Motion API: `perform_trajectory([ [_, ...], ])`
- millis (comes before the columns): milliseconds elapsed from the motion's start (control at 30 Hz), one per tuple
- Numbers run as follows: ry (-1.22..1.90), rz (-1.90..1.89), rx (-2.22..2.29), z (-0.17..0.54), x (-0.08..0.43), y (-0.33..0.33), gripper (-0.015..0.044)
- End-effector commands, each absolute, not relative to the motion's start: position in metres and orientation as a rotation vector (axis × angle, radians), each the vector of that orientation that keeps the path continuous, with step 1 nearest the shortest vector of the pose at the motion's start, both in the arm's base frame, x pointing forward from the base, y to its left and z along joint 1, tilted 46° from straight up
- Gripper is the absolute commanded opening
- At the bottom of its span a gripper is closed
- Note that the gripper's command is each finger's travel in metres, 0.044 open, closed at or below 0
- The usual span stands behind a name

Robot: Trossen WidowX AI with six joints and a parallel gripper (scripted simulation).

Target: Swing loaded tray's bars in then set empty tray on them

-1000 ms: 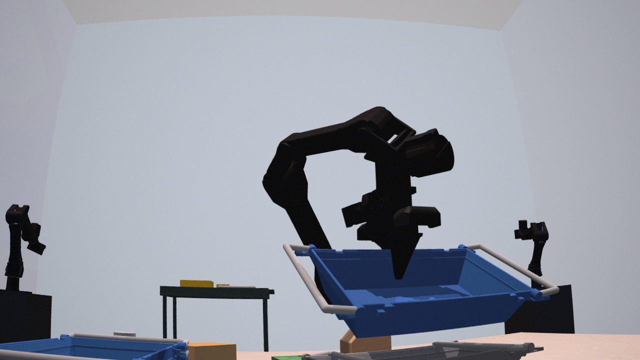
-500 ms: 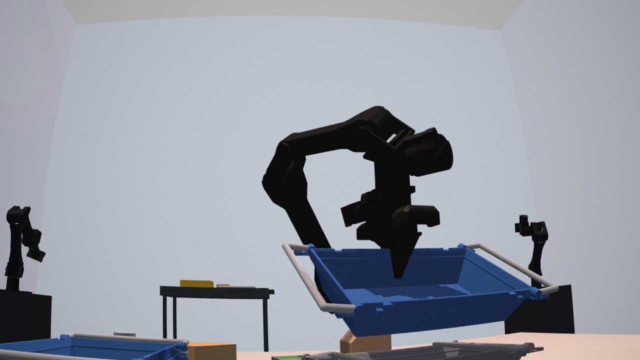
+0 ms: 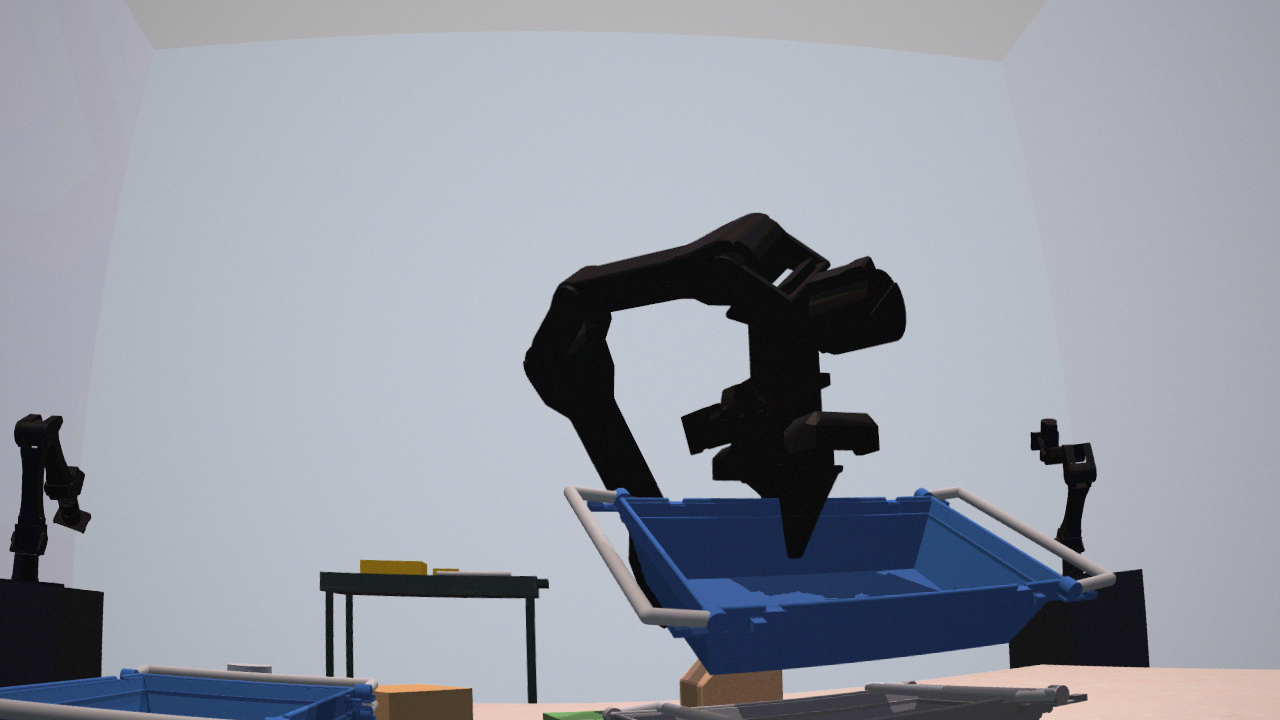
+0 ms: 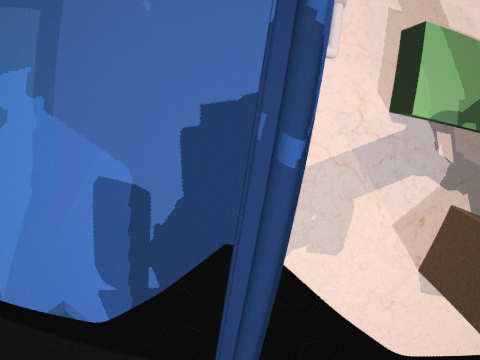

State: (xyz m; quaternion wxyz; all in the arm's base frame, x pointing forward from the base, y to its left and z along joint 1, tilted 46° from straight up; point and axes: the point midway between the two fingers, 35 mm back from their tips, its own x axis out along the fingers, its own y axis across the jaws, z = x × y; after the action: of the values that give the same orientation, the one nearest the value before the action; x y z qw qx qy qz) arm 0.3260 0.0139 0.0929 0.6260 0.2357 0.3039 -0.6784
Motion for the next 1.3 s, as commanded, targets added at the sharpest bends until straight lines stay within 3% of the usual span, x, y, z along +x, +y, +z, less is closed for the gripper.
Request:
perform_trajectory([
  [0, 0.678, -1.528, 0.556, 0.100, 0.329, 0.019, 0.0000],
  [1267, 0.677, -1.528, 0.555, 0.075, 0.322, -0.004, 0.0000],
])
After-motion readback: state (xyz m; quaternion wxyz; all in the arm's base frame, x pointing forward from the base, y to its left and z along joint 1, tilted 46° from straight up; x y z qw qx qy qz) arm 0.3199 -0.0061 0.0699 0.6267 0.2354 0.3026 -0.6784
